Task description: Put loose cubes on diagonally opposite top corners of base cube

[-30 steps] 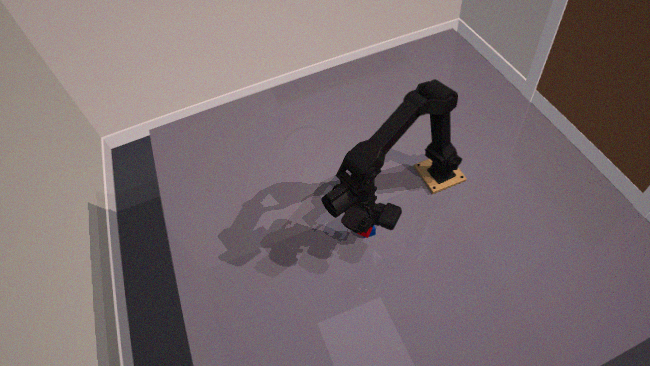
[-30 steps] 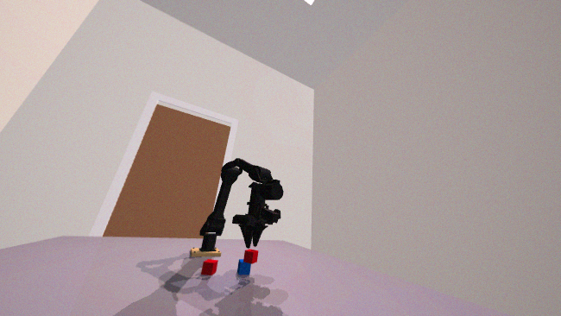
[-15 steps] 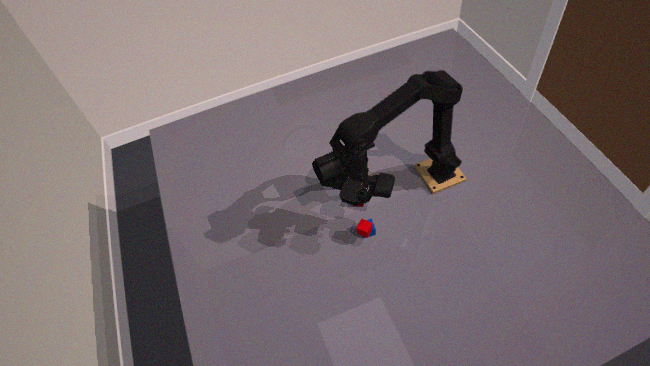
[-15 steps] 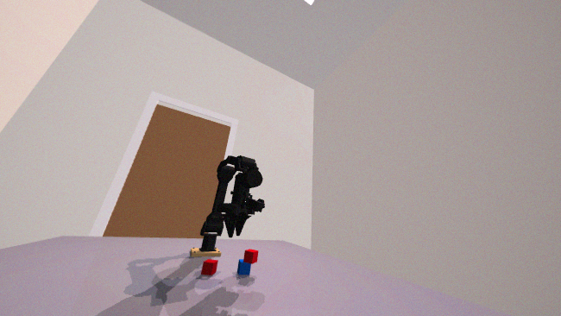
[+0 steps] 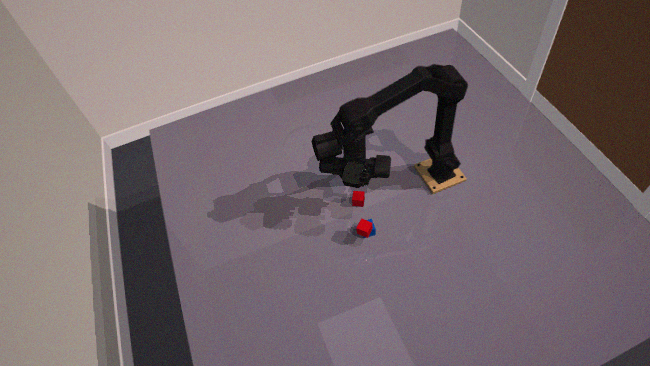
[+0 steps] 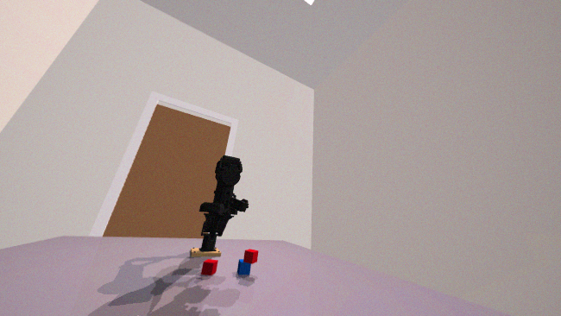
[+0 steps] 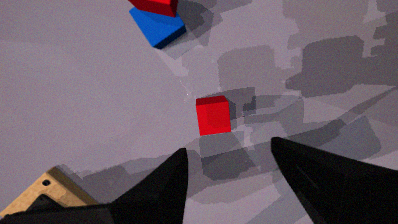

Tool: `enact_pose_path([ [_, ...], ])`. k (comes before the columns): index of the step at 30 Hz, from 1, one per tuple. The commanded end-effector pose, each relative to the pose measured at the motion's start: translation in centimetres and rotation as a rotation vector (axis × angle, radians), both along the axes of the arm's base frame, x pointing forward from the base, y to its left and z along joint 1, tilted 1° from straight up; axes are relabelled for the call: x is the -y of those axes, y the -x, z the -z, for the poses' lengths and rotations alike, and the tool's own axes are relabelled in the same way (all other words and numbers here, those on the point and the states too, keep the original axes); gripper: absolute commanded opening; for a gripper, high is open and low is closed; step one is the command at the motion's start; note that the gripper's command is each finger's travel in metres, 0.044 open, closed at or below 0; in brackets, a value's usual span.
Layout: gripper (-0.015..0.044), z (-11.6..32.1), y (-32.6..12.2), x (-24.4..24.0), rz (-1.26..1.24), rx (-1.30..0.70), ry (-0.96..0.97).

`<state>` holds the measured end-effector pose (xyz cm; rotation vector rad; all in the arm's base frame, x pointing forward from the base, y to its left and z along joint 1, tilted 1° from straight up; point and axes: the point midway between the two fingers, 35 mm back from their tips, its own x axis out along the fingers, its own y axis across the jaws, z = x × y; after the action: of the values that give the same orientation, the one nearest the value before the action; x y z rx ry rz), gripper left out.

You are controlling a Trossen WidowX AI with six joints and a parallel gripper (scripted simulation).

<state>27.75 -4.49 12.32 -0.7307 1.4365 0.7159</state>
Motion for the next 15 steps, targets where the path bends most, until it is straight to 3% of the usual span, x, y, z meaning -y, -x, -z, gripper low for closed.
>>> enact_pose_path([
  [1,0.0265,2.7,0.3,0.1,-0.005,-0.012,0.003],
  [15,0.0265,5.6,0.4,0.1,-0.005,-0.012,0.003],
])
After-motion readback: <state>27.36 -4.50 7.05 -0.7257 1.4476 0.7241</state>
